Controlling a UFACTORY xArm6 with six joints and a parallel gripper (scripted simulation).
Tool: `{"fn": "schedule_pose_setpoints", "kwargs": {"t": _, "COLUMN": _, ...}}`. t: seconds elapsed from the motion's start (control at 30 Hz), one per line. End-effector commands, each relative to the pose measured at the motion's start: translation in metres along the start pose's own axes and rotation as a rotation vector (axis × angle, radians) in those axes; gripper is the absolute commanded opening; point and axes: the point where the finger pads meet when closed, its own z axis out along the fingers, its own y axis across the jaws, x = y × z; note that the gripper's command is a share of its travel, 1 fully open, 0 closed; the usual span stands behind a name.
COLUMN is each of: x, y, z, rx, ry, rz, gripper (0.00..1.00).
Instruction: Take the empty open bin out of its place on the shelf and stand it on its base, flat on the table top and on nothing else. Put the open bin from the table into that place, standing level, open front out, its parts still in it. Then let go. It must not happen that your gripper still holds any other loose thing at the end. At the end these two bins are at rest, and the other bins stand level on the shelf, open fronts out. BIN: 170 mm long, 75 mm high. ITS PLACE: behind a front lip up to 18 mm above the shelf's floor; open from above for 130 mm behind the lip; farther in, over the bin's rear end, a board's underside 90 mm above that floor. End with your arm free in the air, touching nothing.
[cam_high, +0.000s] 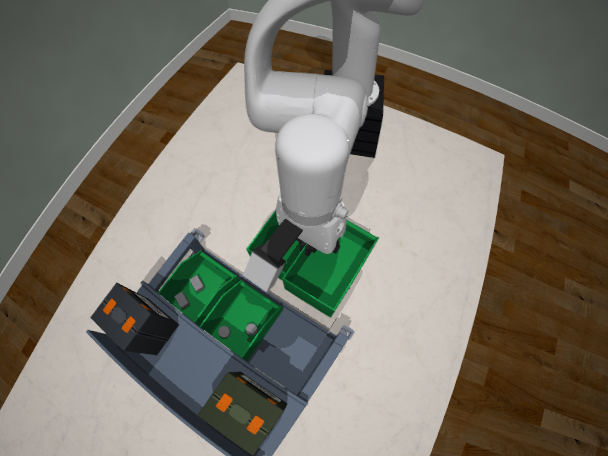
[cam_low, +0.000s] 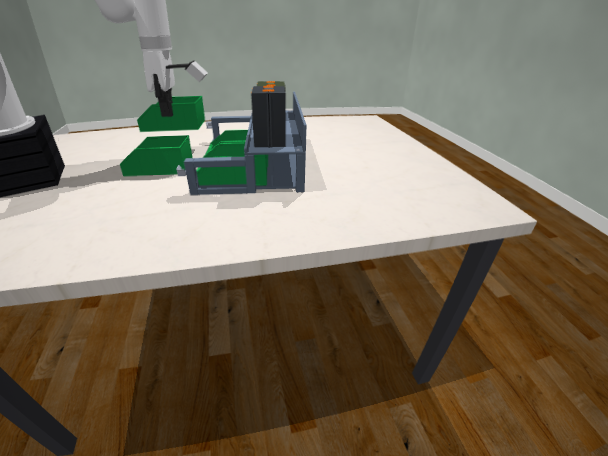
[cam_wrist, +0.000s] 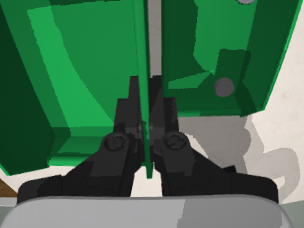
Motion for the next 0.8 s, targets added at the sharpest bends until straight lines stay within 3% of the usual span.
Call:
{"fn": "schedule_pose_setpoints", "kwargs": {"t": 0.0, "x": -0.001, "y": 0.022, "z": -0.001, "rx": 0.002, "ry": 0.003, "rz": 0.001, "gripper": 0.00}}
{"fn": "schedule_pose_setpoints", "kwargs": {"t": 0.77, "x": -0.020, "y": 0.196, "z": -0.001, "rx": 0.002, "ry": 0.003, "rz": 0.001, "gripper": 0.00}}
